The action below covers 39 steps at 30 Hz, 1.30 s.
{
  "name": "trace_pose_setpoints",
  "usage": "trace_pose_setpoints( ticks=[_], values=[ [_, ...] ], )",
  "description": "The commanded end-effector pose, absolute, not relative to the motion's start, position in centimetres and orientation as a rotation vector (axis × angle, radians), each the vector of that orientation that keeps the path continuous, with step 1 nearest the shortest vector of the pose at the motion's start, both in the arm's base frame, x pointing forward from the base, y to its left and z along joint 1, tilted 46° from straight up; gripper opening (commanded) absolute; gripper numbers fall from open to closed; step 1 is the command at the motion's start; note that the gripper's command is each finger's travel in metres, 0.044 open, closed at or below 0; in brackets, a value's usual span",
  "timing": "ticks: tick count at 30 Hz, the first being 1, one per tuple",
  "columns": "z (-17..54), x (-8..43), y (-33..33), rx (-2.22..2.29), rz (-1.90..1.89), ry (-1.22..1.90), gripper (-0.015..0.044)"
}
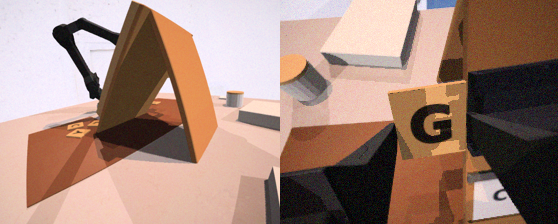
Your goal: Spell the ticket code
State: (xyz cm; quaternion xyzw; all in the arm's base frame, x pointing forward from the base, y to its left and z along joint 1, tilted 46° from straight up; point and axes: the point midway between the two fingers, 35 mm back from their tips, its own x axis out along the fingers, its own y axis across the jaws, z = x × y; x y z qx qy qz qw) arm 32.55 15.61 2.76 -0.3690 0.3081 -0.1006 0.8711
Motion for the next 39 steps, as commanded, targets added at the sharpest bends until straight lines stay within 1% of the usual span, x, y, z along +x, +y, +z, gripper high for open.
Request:
trace_pose_setpoints(
  ticks=[1,39],
  values=[
    [2.8,32.5,15.4,-0.774,-0.205,0.647,0.0],
    [4.2,32.6,14.1,-0.775,-0.205,0.647,0.0]
  ],
)
